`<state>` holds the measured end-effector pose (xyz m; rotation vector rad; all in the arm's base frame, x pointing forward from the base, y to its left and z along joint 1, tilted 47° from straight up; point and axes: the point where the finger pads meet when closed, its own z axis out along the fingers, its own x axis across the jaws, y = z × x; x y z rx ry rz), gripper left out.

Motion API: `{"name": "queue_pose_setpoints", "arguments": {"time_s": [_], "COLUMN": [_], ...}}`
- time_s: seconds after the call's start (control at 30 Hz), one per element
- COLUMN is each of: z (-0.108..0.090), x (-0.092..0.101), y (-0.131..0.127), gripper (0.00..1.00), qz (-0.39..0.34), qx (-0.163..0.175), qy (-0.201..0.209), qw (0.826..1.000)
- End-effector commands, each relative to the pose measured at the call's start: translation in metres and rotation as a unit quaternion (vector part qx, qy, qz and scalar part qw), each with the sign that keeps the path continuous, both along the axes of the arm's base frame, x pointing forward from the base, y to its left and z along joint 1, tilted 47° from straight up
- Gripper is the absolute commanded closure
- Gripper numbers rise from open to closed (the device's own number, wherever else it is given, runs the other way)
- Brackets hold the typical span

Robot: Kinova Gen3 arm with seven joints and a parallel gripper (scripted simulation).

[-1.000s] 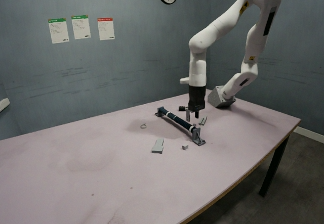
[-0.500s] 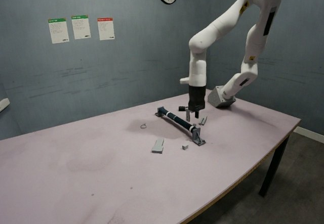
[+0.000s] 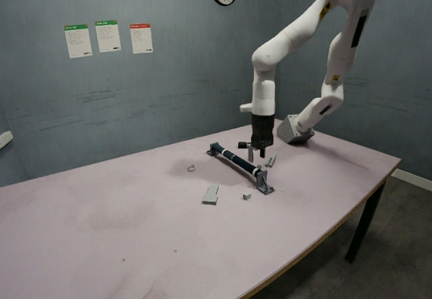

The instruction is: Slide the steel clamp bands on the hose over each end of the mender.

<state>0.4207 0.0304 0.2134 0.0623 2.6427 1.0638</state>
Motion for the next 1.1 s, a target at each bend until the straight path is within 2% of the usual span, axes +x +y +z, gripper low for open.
{"name": "queue_pose_setpoints", "arguments": {"time_s": [0.0,0.17,0.33,1.07], "z": [0.002,-0.003,-0.011,-0.011], "x": [-0.002,0.001,0.004,0.004], "y": [0.005,0.006,0.019,0.019], "gripper": [0.00,0.00,0.00,0.00], "qz": [0.000,-0.002,0.000,0.001], "qx": [0.005,0.002,0.002,0.003], "qy": [0.003,0.001,0.000,0.000], "qw": [1.000,1.000,1.000,1.000]}}
